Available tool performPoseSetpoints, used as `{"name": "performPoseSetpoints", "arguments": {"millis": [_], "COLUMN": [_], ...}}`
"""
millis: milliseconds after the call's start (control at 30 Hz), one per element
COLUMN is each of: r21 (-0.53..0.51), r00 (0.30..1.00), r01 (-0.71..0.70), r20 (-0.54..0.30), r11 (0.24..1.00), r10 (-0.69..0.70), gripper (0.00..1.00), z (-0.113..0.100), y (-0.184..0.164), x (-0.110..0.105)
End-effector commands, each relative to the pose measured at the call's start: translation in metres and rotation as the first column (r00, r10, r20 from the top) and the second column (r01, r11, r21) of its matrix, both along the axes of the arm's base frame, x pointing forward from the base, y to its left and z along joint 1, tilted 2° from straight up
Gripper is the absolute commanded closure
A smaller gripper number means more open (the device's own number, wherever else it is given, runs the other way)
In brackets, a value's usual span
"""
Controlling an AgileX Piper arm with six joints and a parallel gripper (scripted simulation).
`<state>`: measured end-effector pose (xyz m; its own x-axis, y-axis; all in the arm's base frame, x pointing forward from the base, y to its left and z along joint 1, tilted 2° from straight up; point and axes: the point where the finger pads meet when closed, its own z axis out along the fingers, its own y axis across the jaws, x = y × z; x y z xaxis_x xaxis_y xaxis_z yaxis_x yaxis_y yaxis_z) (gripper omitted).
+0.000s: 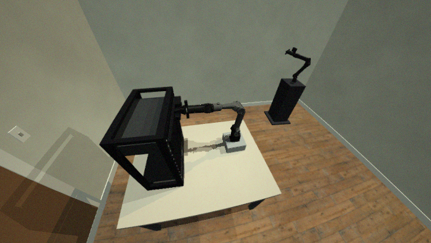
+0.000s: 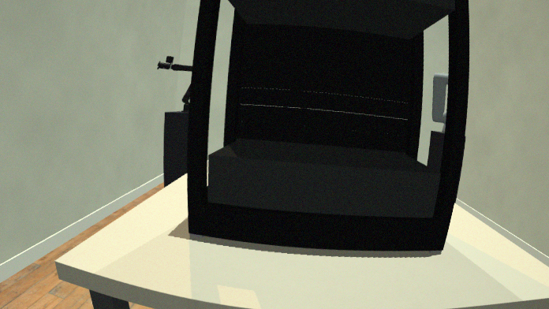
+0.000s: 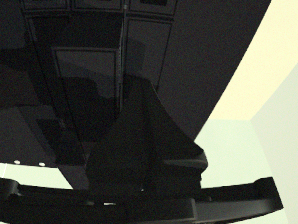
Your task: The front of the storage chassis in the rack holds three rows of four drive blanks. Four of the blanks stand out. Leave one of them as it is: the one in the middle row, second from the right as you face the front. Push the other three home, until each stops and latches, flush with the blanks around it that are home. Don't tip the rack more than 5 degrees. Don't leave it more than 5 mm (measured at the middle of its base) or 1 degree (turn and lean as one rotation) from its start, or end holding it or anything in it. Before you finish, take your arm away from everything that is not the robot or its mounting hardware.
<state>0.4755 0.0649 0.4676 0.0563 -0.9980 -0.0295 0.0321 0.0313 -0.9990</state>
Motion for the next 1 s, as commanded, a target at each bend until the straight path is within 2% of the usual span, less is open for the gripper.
{"name": "performPoseSetpoints", "arguments": {"millis": [0, 667, 800, 867, 967], "r21": [-0.001, -0.001, -0.001, -0.001, -0.001], "r00": [1.000, 1.000, 1.000, 1.000, 1.000], "r01": [0.001, 0.001, 0.001, 0.001, 0.001], "r20": [-0.008, -0.008, -0.008, -0.008, -0.008], "r11": [1.000, 1.000, 1.000, 1.000, 1.000], "r10": [-0.001, -0.001, -0.001, -0.001, -0.001], "gripper": [1.00, 1.00, 1.00, 1.00, 1.00], "z": [-0.004, -0.004, -0.004, -0.004, -0.005], "y": [0.000, 0.000, -0.001, -0.001, -0.002], "x": [0.004, 0.003, -0.012, -0.012, -0.035]}}
